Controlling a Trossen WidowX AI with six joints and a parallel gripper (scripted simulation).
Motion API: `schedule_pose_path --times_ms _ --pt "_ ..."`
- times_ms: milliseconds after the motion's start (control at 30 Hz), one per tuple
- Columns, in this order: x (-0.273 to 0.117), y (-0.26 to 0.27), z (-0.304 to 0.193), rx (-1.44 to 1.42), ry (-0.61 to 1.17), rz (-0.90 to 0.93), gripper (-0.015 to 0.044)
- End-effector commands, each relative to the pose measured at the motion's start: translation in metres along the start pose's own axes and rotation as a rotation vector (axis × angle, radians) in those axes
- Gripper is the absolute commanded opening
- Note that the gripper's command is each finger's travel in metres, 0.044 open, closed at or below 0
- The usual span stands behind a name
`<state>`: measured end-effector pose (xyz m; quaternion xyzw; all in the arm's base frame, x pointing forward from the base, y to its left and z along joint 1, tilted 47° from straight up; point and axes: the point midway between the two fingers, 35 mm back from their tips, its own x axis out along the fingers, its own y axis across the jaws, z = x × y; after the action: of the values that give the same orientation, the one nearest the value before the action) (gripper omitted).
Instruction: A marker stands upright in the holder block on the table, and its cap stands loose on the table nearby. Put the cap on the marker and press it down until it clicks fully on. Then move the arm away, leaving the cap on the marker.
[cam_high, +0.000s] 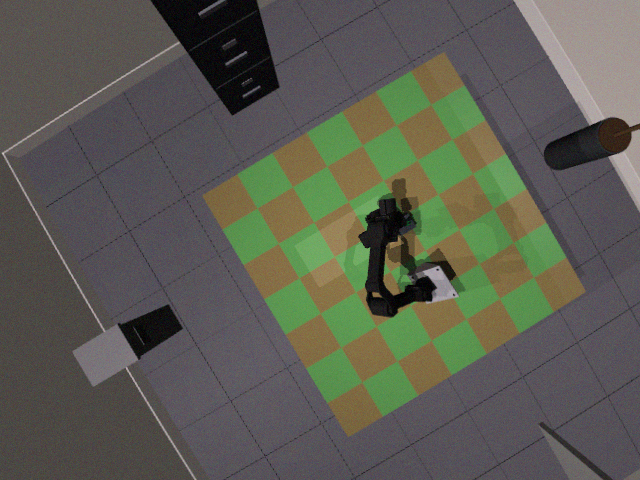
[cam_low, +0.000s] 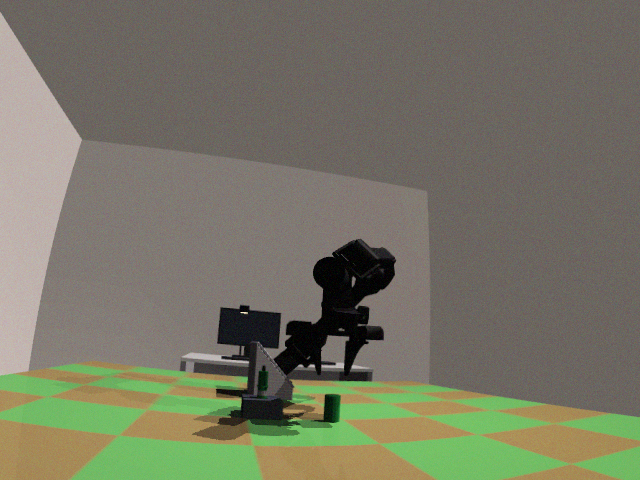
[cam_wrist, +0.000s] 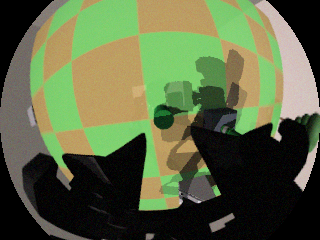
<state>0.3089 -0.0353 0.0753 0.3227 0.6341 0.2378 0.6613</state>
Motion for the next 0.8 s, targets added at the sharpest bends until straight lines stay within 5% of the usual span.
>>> schedule_pose_path --times_ms 0,767 --pt "0.008 0.001 0.0 0.004 -0.003 0.004 0.0256" --pt "0.046 0.001 0.003 0.003 -0.004 0.004 0.0256"
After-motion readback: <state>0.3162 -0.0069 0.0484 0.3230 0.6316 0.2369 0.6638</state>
